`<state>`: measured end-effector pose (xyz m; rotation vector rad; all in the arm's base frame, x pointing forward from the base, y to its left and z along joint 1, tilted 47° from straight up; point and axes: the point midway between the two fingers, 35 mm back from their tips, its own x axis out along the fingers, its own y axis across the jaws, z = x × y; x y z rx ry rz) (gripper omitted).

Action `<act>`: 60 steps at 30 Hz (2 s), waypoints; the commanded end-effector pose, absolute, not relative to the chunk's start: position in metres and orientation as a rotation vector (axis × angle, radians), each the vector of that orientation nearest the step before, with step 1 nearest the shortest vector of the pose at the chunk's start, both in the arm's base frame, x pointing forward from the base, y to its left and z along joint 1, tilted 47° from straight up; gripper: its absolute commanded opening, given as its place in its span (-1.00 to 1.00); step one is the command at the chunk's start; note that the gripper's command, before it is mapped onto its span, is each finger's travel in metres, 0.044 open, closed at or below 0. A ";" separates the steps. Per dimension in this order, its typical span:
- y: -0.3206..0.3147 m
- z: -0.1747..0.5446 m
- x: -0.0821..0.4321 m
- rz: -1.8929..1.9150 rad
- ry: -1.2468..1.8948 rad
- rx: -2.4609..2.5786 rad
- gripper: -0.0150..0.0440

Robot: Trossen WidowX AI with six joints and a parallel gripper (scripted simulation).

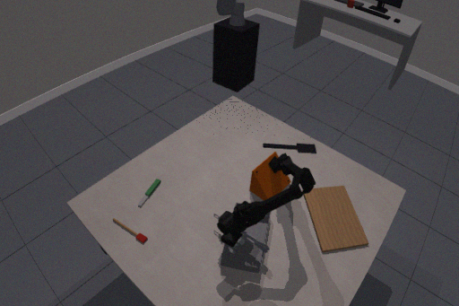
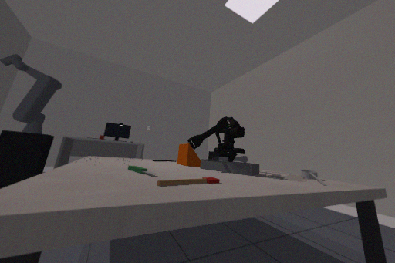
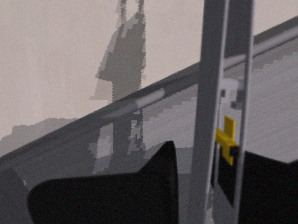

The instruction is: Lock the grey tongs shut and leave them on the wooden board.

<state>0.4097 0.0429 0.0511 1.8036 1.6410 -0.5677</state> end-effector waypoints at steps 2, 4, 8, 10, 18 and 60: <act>0.044 0.051 0.410 -0.564 1.641 1.801 -0.37; 0.044 0.051 0.410 -0.564 1.641 1.801 -0.42; 0.044 0.051 0.410 -0.564 1.641 1.801 -0.71; 0.044 0.051 0.410 -0.564 1.641 1.801 -0.89; 0.016 0.074 0.411 -0.571 1.639 1.798 -1.00; 0.022 0.204 0.363 -0.779 1.631 1.934 -1.00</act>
